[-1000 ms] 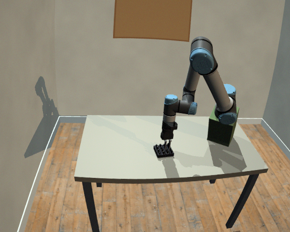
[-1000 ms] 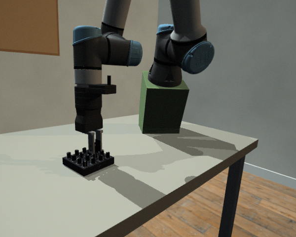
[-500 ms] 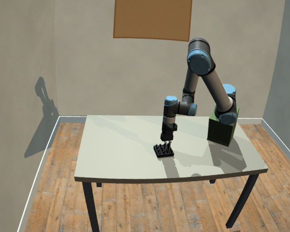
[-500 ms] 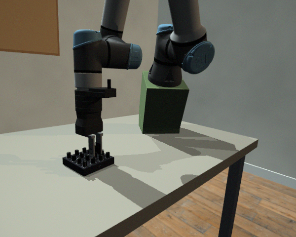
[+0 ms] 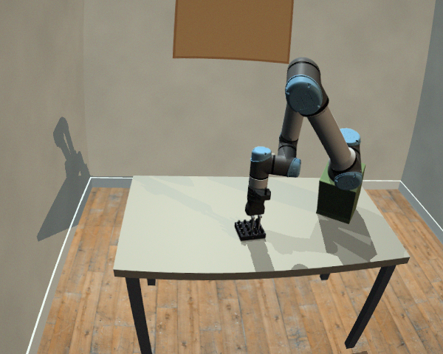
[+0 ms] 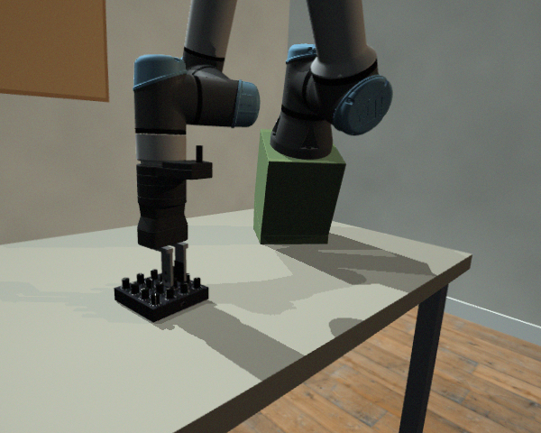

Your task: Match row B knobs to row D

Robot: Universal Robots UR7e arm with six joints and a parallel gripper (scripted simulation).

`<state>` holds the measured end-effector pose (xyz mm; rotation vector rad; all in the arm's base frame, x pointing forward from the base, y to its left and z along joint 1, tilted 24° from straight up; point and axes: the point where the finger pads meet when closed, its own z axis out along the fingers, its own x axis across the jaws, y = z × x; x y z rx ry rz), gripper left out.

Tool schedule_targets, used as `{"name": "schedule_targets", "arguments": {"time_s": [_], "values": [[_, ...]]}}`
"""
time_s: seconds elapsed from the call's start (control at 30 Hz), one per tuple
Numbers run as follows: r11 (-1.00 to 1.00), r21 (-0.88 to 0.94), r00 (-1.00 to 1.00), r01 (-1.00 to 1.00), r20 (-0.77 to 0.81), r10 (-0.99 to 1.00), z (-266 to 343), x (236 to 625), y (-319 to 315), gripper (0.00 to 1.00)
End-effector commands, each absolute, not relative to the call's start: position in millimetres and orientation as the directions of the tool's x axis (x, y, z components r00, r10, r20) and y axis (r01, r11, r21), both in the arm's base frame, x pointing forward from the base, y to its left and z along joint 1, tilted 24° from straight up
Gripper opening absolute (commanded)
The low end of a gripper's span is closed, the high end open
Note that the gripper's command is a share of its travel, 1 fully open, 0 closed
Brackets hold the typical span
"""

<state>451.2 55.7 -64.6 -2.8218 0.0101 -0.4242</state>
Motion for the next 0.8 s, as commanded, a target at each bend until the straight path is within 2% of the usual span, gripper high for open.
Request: {"name": "schedule_targets", "arguments": {"time_s": [0.0,0.73,0.77], "values": [[-0.959,-0.280,0.956,0.036,0.290,-0.048,-63.9,453.2,54.8,0.46],[-0.959,-0.280,0.956,0.036,0.290,-0.048,-63.9,453.2,54.8,0.46],[-0.959,-0.280,0.956,0.036,0.290,-0.048,-63.9,453.2,54.8,0.30]]}}
